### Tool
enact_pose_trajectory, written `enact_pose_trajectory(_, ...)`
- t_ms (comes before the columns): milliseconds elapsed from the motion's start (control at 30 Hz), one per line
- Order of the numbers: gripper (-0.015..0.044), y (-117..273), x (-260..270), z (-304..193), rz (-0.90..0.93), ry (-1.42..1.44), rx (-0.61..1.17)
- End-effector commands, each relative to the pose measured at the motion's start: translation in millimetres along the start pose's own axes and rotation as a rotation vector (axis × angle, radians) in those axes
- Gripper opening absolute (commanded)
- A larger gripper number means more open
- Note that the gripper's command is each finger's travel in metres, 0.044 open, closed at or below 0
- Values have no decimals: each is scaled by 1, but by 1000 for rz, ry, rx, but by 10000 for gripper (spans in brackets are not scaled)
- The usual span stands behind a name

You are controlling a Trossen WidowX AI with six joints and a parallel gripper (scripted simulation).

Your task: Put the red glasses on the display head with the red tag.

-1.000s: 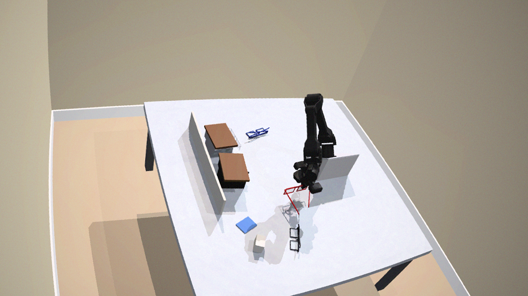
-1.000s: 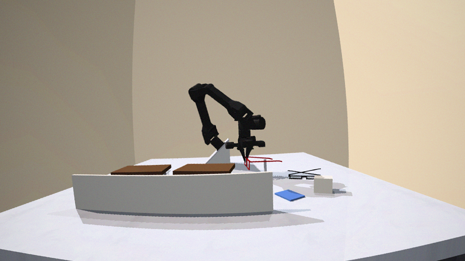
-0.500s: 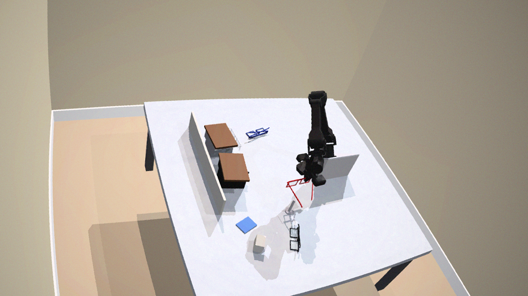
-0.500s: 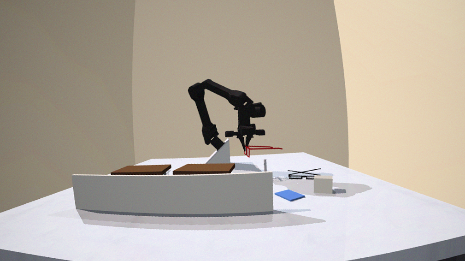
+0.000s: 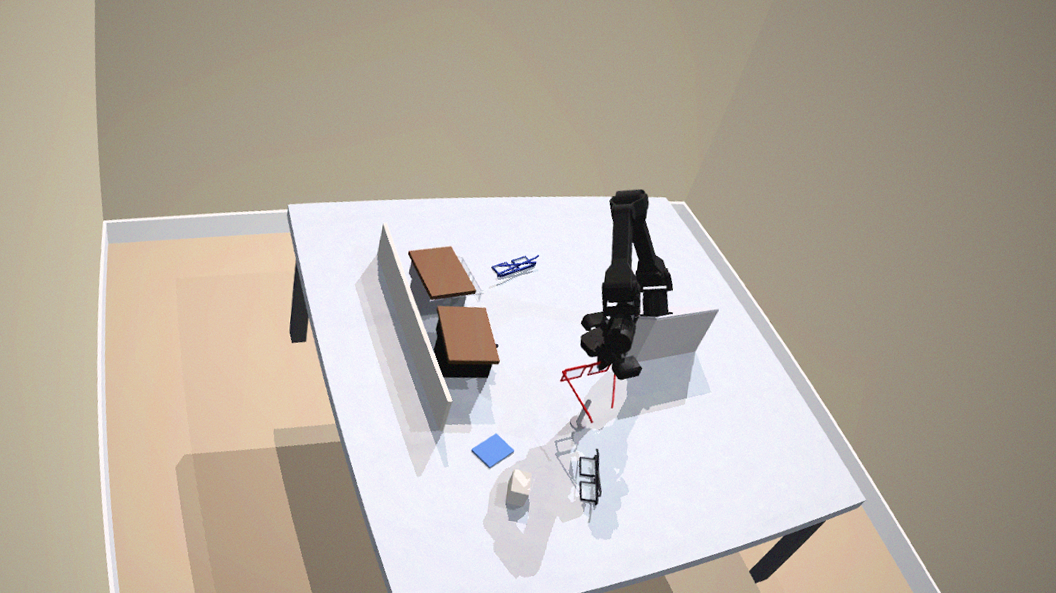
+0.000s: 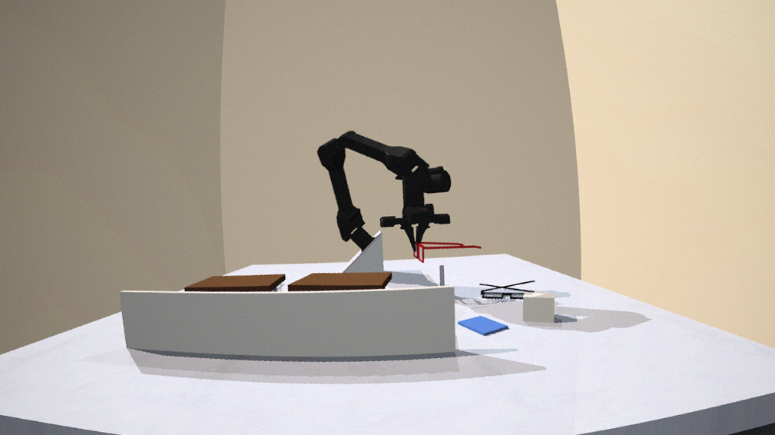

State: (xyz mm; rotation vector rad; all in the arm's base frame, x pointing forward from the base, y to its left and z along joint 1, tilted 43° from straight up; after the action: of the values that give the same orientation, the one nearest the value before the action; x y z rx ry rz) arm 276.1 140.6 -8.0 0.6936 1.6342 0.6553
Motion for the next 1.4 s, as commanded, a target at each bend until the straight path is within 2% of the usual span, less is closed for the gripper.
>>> enact_pose_trajectory(0,0,1,0,18,0,0,-6)
enact_pose_trajectory(167,0,0,-1,35,-1,-1,-7)
enact_pose_trajectory(467,0,-3,-1,36,-1,-1,-7)
enact_pose_trajectory(833,0,-59,-1,36,-3,-2,-7)
enact_pose_trajectory(1367,0,-60,-8,43,-4,-2,-7)
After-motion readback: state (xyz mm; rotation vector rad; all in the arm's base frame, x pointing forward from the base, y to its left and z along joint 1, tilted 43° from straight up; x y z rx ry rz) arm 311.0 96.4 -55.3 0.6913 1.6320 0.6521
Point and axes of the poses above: the point midway between the two fingers, 35 mm back from their tips, its own y axis back along the fingers, its own x axis across the jaws, z = x × y, the point moved 8 cm from there along y, back along the fingers, and after that the axes turned 12 degrees about y, right-handed, at the moved point
